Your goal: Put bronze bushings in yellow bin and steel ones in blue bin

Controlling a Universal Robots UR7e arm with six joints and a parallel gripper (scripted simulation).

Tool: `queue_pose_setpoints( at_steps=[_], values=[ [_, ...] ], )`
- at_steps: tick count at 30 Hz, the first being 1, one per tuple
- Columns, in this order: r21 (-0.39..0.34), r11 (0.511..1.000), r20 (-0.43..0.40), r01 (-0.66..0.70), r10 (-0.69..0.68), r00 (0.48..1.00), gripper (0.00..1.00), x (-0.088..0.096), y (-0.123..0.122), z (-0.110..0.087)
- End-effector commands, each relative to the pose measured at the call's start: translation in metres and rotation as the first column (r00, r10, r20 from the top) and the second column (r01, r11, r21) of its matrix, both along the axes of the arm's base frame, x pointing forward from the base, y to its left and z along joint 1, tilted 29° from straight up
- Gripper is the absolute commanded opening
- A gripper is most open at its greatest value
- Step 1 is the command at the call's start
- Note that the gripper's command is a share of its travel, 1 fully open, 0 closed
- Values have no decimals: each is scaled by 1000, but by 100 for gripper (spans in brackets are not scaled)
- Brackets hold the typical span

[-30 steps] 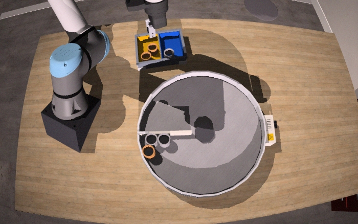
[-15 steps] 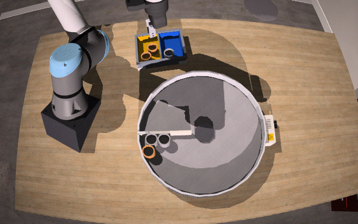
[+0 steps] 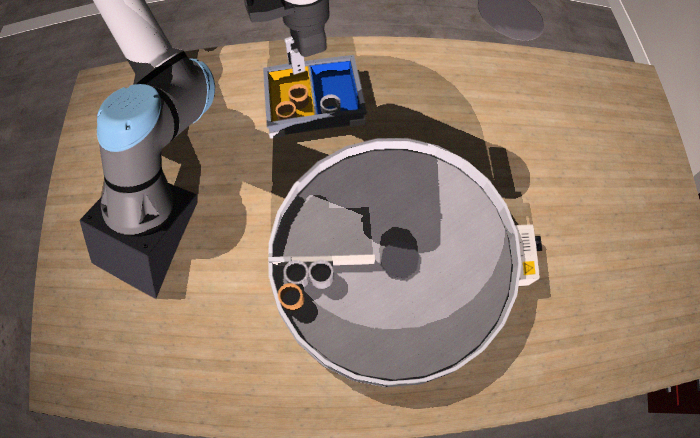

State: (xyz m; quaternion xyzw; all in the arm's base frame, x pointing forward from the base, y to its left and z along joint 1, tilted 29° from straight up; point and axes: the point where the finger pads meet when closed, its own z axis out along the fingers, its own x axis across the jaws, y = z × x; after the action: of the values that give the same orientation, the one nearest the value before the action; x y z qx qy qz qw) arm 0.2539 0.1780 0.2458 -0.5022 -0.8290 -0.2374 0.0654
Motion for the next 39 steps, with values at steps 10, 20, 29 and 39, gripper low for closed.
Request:
queue_pose_setpoints(
  at_steps=[10,20,29,39],
  values=[
    [0,1000,1,0,0,1000,47,0,0,0],
    [0,1000,1,0,0,1000,47,0,0,0],
    [0,1000,1,0,0,1000,47,0,0,0],
    [0,1000,2,-3,3,1000,45,6,-18,-9]
  ],
)
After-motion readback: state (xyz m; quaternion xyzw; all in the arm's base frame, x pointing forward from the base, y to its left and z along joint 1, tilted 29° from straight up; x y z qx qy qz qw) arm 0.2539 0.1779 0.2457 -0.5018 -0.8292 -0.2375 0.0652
